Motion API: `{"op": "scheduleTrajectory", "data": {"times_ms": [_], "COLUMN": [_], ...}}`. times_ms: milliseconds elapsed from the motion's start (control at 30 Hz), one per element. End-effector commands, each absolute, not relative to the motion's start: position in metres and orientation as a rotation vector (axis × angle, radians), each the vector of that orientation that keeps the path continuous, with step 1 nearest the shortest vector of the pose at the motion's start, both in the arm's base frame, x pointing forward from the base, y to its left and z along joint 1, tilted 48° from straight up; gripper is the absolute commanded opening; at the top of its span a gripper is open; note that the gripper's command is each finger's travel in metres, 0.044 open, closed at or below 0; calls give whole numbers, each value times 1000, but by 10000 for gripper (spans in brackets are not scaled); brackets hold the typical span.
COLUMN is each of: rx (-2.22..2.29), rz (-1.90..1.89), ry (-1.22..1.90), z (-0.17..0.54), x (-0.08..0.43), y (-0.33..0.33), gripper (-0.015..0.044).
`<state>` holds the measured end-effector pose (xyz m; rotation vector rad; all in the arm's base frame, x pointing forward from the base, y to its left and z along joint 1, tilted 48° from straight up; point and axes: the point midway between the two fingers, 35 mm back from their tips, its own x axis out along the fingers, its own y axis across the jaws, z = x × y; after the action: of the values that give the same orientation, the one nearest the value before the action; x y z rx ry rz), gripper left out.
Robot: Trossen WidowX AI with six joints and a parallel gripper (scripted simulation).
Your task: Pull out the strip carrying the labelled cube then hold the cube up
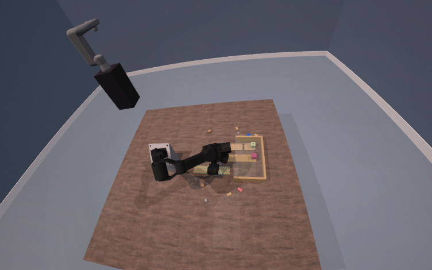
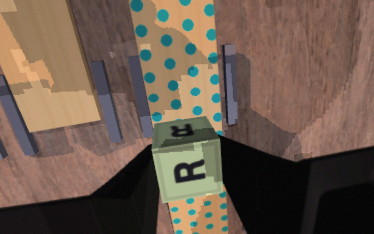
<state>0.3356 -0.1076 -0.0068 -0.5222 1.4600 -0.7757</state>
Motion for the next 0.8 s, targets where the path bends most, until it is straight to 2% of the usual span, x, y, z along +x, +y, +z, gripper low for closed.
{"op": "scheduleTrajectory", "data": {"times_ms": [0, 267, 767], "rx": [-520, -520, -519], "rz": [-774, -774, -773], "ry": [1455, 1457, 1457], "z": [-8, -11, 13], "x": [321, 294, 295], "y": [-103, -99, -72], "gripper": [0, 0, 0]}}
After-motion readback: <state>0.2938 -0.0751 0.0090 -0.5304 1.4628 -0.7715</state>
